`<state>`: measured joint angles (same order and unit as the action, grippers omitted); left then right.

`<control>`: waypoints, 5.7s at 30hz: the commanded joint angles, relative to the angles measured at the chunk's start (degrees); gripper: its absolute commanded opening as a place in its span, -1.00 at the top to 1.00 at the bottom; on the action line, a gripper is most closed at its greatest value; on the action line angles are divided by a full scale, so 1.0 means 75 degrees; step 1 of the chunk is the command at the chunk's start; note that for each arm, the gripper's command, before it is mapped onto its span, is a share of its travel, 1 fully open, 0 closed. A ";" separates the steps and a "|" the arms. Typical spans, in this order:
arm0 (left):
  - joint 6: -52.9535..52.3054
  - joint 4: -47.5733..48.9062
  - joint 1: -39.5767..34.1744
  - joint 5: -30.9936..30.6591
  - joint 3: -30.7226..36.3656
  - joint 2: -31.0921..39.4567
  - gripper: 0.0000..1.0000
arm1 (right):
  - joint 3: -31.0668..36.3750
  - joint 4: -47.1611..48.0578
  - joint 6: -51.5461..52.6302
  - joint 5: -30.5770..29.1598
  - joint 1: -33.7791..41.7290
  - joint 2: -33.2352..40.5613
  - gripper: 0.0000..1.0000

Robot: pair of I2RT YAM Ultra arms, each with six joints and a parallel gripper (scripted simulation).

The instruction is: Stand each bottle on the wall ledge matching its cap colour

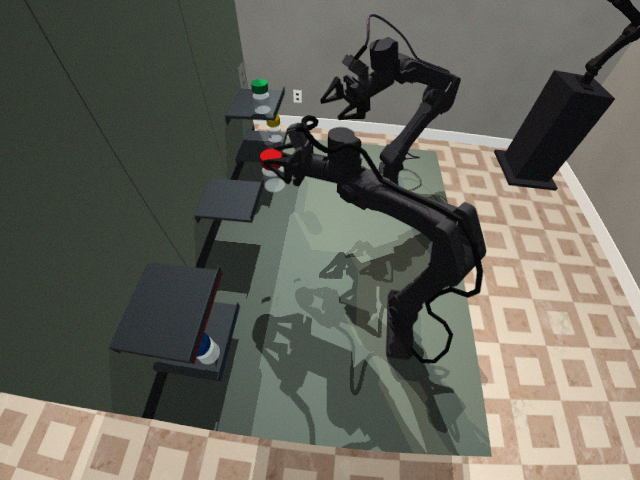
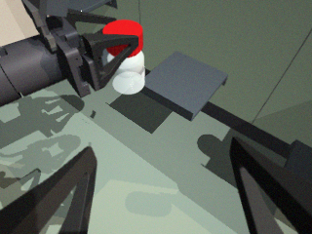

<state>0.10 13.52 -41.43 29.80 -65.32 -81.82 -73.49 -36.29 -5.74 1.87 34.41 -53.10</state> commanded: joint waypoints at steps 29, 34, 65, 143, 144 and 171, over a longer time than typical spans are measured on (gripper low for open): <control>-0.0233 -0.2082 0.2561 -0.3803 -0.0403 0.1837 0.01 | -0.0208 -0.0032 -0.0008 -0.0069 0.0059 0.0062 -0.74; -0.0256 -0.2214 0.3645 -0.4880 -0.0370 0.2008 0.01 | -0.0208 -0.0032 -0.0008 -0.0069 0.0059 0.0062 -0.74; -0.0768 -0.2208 1.0840 -1.0535 -0.2600 -0.0430 0.01 | -0.0208 -0.0032 -0.0008 -0.0069 0.0059 0.0062 -0.74; -0.0171 -0.1139 0.8824 -0.5645 -0.3165 -0.1068 0.01 | -0.0208 -0.0032 -0.0008 -0.0069 0.0059 0.0062 -0.74; -0.0172 -0.1113 0.8809 -0.5633 -0.3235 -0.1151 0.01 | -0.0208 -0.0032 -0.0008 -0.0069 0.0059 0.0062 -0.74; -0.0100 -0.0382 0.8780 -0.5653 -0.3084 -0.1240 0.01 | -0.0208 -0.0032 -0.0008 -0.0069 0.0059 0.0062 -0.74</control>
<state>-0.80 4.25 24.77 -12.91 -88.51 -93.45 -73.49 -36.29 -5.74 1.87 34.41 -53.10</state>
